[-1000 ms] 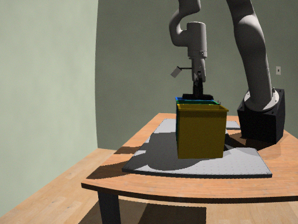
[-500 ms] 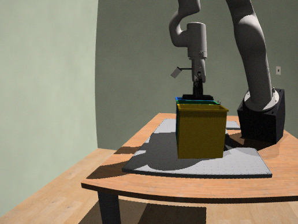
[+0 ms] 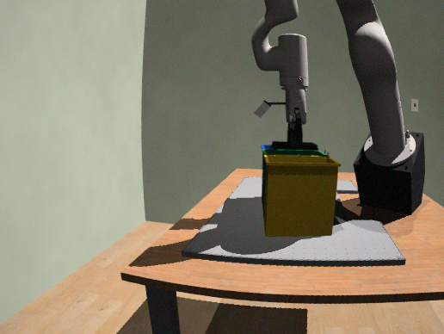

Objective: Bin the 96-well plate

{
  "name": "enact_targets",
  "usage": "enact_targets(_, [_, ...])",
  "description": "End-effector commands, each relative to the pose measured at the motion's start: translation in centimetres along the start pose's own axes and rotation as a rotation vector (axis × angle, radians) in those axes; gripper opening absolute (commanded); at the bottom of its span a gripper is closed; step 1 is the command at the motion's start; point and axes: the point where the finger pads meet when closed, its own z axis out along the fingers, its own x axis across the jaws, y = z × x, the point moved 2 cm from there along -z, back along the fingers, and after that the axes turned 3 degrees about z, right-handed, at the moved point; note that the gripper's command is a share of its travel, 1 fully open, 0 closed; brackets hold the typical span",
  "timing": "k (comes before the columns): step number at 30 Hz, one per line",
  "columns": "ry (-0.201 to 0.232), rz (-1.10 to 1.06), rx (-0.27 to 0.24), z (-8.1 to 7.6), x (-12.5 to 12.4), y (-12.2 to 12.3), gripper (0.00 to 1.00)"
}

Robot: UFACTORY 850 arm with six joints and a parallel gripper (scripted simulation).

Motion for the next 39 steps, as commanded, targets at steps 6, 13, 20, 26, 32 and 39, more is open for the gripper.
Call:
enact_targets(6, [0.000,0.000,0.001,0.13,0.01,-0.05,1.00])
enact_targets(13, [0.000,0.000,0.001,0.13,0.01,-0.04,1.00])
enact_targets(20, [0.000,0.000,0.001,0.13,0.01,-0.05,1.00])
enact_targets(26, [0.000,0.000,0.001,0.13,0.01,-0.05,1.00])
enact_targets(32, [0.000,0.000,0.001,0.13,0.01,-0.05,1.00])
enact_targets(39, [0.000,0.000,0.001,0.13,0.01,-0.05,1.00])
